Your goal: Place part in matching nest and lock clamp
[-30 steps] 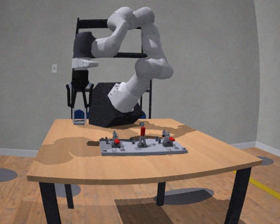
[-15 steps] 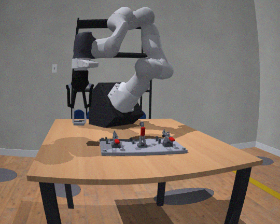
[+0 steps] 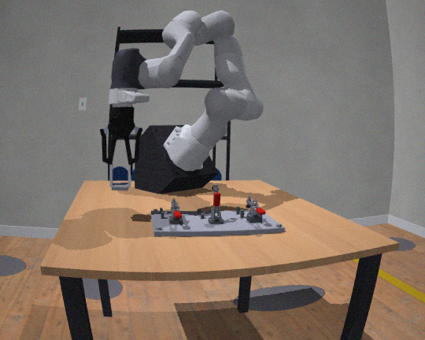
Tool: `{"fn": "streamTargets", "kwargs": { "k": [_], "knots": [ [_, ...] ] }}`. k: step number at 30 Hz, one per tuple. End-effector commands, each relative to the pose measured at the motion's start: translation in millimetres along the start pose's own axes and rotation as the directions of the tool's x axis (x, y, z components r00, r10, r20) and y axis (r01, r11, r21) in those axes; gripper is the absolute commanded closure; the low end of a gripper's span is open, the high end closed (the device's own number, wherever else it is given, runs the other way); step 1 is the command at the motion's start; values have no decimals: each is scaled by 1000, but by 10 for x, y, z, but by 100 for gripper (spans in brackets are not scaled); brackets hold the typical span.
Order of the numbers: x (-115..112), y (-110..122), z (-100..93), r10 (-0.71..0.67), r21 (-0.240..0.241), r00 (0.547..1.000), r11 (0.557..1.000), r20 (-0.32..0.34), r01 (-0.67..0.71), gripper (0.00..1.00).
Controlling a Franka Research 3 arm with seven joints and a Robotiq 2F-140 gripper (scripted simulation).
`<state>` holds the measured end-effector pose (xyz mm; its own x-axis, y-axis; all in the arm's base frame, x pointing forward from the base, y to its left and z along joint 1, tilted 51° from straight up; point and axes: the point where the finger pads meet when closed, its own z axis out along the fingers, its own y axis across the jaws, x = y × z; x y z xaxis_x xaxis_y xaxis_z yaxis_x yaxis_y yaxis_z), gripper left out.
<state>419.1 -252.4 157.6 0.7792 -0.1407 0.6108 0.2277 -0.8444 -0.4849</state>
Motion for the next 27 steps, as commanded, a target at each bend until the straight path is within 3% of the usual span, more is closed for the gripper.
{"fn": "streamTargets", "kwargs": {
  "k": [1,18,27],
  "knots": [
    [1,-1,10,-7,0,1000,1000,-1,7,100],
    [2,-66,13,-8,0,1000,1000,-1,8,100],
    [2,-295,24,-8,0,1000,1000,-1,8,100]
  ]
}}
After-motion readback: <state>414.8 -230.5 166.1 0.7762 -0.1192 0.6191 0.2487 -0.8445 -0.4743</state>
